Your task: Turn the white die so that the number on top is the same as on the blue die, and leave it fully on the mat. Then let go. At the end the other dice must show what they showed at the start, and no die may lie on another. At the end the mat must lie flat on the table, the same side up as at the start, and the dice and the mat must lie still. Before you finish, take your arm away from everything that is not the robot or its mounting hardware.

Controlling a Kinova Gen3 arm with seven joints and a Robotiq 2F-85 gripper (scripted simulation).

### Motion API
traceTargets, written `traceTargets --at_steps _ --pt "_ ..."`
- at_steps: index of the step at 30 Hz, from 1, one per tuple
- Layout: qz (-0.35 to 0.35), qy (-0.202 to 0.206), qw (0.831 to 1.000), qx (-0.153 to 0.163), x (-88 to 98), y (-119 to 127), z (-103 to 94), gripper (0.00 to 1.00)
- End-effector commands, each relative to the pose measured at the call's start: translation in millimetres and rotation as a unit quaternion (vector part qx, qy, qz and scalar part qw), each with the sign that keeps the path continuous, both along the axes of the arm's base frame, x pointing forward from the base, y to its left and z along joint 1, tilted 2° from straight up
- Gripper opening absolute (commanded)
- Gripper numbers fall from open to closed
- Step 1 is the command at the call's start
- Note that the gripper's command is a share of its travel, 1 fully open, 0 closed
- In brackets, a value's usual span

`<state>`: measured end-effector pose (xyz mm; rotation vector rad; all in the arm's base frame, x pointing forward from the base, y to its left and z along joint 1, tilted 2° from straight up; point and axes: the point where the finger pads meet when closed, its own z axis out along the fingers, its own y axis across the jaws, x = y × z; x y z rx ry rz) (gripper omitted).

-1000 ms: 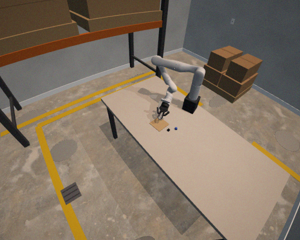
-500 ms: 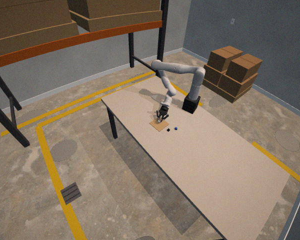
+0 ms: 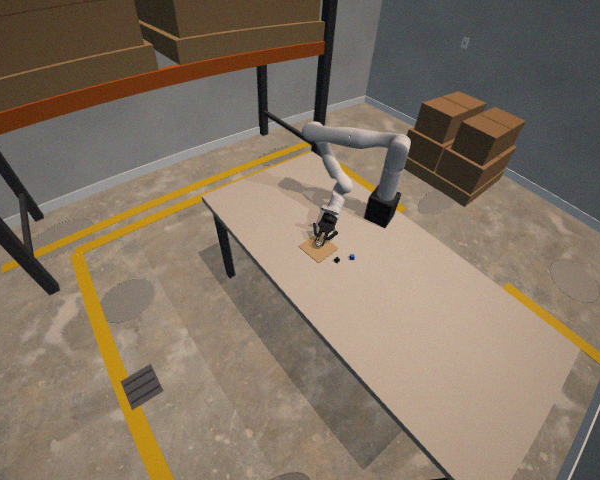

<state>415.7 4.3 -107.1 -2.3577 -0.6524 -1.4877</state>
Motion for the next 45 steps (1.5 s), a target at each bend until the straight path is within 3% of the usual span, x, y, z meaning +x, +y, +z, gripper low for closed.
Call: traceTargets --at_steps 1,45 --pt "0.0 -0.001 1.0 0.0 0.2 0.0 0.5 0.15" --pt "0.0 -0.001 1.0 0.0 0.5 0.1 -6.0 0.15"
